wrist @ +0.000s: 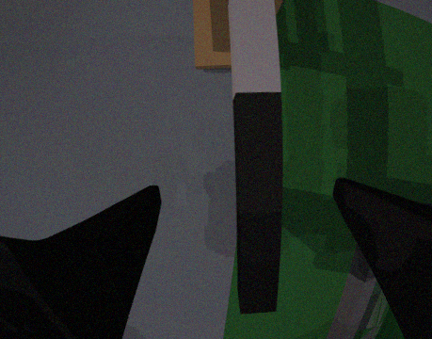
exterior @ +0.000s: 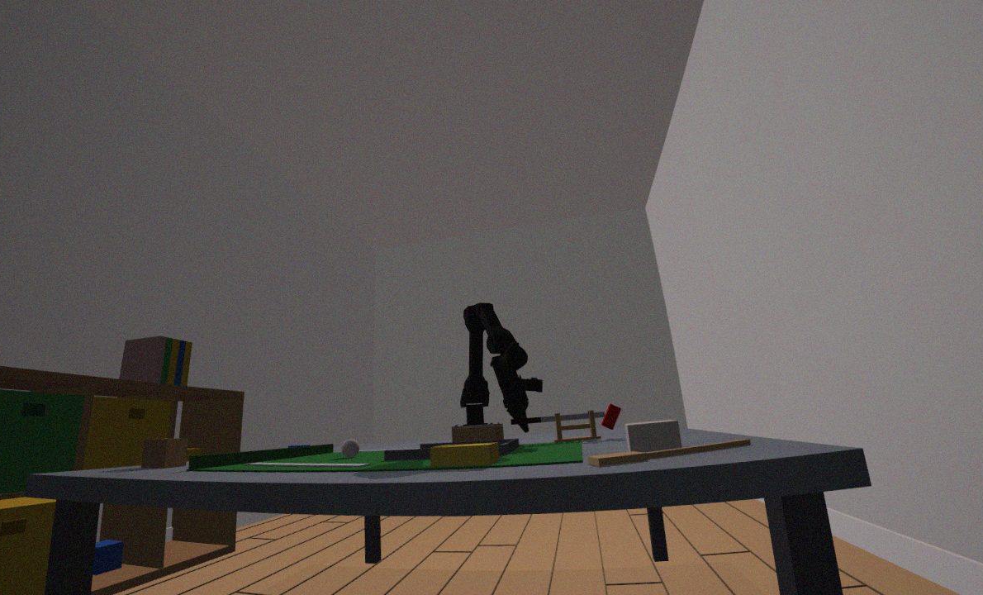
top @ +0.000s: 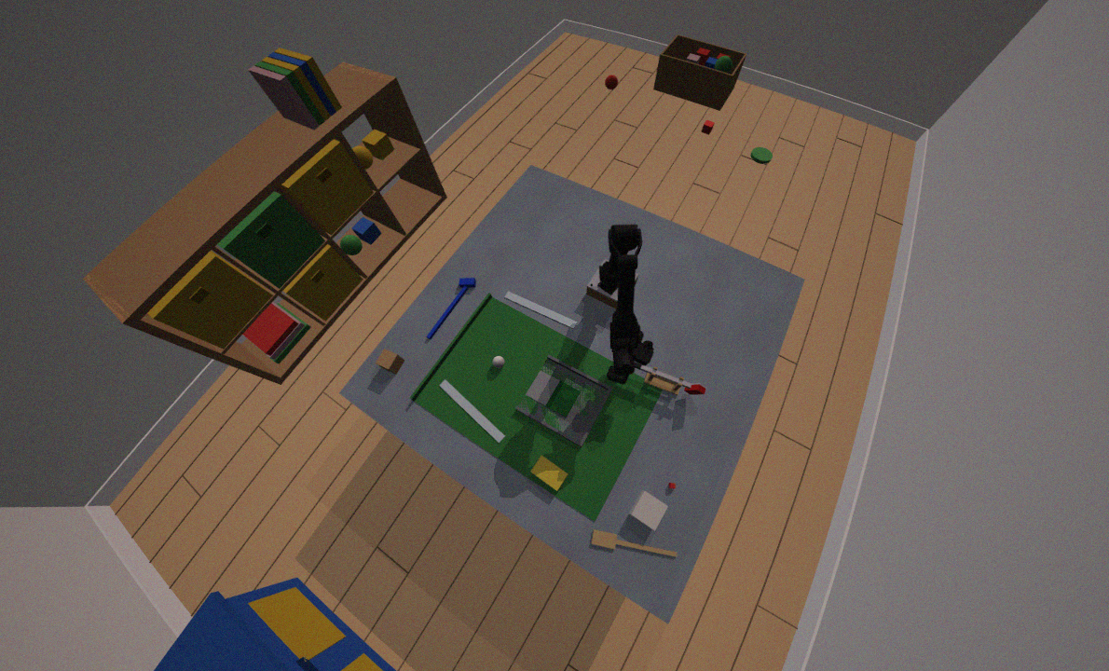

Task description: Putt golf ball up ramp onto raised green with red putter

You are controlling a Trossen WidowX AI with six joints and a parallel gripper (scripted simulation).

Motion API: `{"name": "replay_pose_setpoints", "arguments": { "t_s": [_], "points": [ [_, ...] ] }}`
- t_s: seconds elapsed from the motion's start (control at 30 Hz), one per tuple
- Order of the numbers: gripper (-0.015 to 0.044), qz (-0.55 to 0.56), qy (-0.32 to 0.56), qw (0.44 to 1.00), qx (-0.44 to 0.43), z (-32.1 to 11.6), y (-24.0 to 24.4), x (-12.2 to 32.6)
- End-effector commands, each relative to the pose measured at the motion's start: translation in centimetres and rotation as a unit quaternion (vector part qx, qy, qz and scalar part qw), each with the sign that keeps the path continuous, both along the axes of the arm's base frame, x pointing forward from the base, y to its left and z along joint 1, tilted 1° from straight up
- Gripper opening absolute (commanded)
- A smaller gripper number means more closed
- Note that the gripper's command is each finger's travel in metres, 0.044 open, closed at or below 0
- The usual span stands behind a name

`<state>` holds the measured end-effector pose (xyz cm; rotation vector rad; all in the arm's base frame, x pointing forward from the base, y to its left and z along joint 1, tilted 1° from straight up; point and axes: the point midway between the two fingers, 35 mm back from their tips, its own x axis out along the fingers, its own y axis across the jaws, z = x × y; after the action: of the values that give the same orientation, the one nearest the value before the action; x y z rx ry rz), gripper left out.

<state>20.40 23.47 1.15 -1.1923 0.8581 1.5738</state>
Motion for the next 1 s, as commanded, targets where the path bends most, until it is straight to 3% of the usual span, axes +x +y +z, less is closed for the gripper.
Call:
{"name": "replay_pose_setpoints", "arguments": {
  "t_s": [0.0,0.07,0.6,0.97],
  "points": [
    [0.0440,0.001,0.001,1.000,-0.005,-0.5,-0.2,-0.1],
    [0.0440,0.001,0.001,1.000,-0.005,-0.5,-0.2,-0.1],
    [0.0020,0.000,0.001,1.000,-0.001,-0.2,0.0,0.0],
    [0.0000,0.000,0.001,1.000,-0.001,1.9,0.2,0.2]
  ]
}}
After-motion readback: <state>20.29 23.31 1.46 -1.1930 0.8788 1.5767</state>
